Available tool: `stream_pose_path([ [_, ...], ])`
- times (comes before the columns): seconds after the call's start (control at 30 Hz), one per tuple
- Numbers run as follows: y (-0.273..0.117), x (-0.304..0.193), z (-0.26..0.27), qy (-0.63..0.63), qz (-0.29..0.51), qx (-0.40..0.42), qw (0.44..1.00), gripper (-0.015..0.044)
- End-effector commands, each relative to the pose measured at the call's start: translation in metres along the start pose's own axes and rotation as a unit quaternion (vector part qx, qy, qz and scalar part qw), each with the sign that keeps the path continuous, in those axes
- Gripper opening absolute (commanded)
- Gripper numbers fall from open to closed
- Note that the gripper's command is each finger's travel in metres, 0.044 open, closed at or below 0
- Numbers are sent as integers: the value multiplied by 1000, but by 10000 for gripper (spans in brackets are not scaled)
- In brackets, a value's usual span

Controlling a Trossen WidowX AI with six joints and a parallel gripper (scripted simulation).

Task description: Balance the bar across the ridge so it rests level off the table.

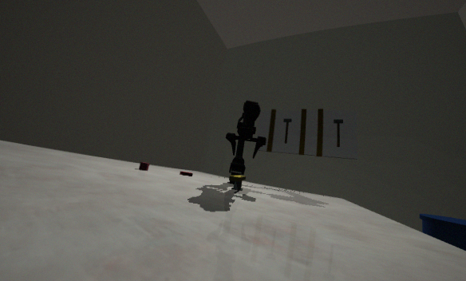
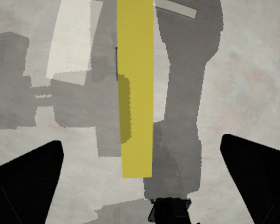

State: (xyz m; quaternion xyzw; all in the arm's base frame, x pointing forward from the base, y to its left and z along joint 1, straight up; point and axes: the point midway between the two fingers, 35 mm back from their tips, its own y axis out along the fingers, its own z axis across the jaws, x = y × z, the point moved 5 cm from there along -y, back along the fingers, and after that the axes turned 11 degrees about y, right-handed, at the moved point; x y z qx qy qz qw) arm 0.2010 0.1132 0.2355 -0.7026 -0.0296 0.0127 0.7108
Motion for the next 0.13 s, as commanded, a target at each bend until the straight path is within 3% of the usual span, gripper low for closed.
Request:
stream_pose_path([
  [0.0, 0, 0, 0, 0, 0, 0, 1000, 440],
  [0.1, 0, 0, 0, 0, 0, 0, 1000, 440],
])
